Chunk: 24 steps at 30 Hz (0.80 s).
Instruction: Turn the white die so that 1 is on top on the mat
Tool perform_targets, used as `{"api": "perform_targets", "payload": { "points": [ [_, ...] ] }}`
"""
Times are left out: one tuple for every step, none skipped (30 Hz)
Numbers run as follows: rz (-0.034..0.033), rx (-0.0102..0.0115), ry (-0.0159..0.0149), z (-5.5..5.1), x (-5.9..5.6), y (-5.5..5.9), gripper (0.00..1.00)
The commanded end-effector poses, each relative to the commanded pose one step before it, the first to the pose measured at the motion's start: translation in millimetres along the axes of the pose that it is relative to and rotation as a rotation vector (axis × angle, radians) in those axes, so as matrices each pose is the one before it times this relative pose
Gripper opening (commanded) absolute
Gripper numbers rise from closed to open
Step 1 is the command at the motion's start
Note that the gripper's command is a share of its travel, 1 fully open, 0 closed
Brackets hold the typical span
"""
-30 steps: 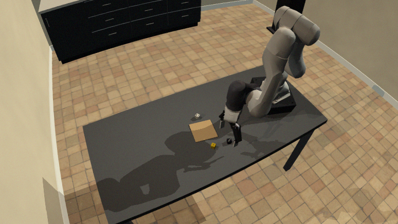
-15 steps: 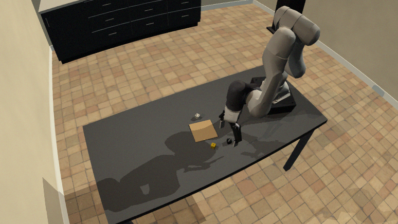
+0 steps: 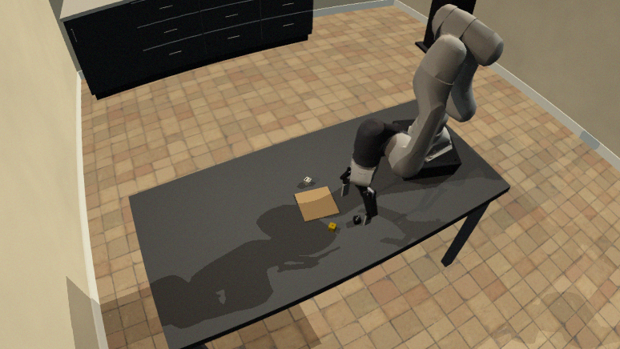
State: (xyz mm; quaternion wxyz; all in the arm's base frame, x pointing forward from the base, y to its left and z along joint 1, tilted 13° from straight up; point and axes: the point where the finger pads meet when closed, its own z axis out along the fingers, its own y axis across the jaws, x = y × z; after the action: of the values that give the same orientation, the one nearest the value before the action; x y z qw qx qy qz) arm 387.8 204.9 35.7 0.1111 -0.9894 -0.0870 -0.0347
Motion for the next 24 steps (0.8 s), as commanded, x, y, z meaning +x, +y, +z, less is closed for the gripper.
{"api": "perform_targets", "payload": {
  "points": [
    [0.02129,0.00031,-0.01506,-19.51,-4.0,-0.26,1.0],
    [0.0,0.0,0.0,0.0,0.0,0.0,1.0],
    [0.0,0.0,0.0,0.0,0.0,0.0,1.0],
    [0.0,0.00002,0.0,-7.02,0.01,-0.01,1.0],
    [0.00001,-0.00002,0.0,-6.92,-0.01,0.01,1.0],
    [0.0,0.00002,0.0,-6.65,0.01,-0.01,1.0],
    [0.0,0.0,0.0,-6.18,0.0,0.0,1.0],
    [0.0,-0.00001,0.0,-5.53,0.0,0.0,1.0],
    [0.0,0.0,0.0,-4.75,0.0,0.0,1.0],
    [0.0,0.00001,0.0,-3.85,0.0,0.0,1.0],
    [0.0,0.0,0.0,-2.89,0.0,0.0,1.0],
    [0.0,0.0,0.0,-1.95,0.0,0.0,1.0],
    [0.0,-0.00001,0.0,-1.1,-0.01,0.0,1.0],
    [0.0,-0.00001,0.0,-0.44,0.0,0.0,1.0],
    [0.0,0.0,0.0,-0.07,0.0,0.0,1.0],
    [0.0,0.0,0.0,0.0,0.0,0.0,1.0],
    [0.0,0.0,0.0,0.0,0.0,0.0,1.0],
    [0.0,0.0,0.0,0.0,0.0,0.0,1.0],
    [0.0,0.0,0.0,0.0,0.0,0.0,1.0],
    [0.0,0.0,0.0,0.0,0.0,0.0,1.0],
    [0.0,0.0,0.0,0.0,0.0,0.0,1.0],
    [0.0,0.0,0.0,0.0,0.0,0.0,1.0],
    [0.0,0.0,0.0,0.0,0.0,0.0,1.0],
    [0.00872,0.00045,-0.0001,0.0,1.12,1.5,1.0]
  ]
}}
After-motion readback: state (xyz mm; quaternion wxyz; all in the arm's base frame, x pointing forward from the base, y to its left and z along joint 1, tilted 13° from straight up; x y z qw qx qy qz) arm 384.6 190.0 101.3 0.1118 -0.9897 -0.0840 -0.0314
